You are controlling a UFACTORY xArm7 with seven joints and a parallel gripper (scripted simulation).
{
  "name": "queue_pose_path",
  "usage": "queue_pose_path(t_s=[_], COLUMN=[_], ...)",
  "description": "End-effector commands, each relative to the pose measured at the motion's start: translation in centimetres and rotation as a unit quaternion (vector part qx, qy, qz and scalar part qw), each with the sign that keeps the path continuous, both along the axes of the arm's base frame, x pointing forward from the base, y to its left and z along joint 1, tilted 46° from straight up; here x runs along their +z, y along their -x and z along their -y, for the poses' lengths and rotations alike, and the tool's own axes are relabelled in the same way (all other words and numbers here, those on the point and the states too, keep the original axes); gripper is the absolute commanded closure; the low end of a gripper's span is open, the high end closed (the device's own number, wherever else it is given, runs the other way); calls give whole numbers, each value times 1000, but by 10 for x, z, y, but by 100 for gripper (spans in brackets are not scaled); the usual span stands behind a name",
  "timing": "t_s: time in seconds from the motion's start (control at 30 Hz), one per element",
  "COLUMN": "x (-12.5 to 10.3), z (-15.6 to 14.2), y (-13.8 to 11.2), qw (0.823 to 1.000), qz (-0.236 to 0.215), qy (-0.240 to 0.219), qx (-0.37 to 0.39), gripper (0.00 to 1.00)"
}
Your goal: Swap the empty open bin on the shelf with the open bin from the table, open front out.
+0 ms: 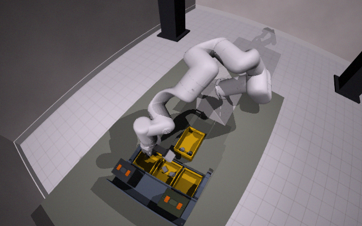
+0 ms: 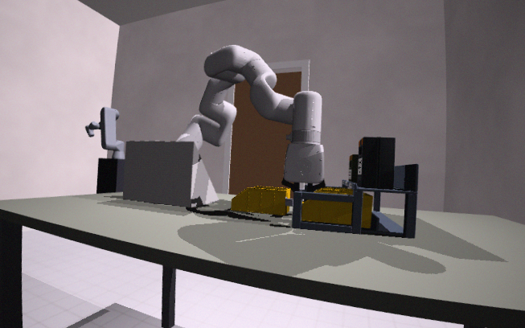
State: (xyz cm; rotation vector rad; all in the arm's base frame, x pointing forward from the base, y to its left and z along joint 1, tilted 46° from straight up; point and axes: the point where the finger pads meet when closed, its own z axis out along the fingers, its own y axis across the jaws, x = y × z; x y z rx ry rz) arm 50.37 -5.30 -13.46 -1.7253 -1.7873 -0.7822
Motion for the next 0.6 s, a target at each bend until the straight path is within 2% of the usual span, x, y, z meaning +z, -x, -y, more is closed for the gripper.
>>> queue_pose_path(t_s=[0.0, 0.57], x=[4, 14], z=[6, 17], y=[-1, -1], qw=[1000, 1000], qz=[2, 2], qy=[2, 2], qx=[-2, -2], gripper=[100, 100])
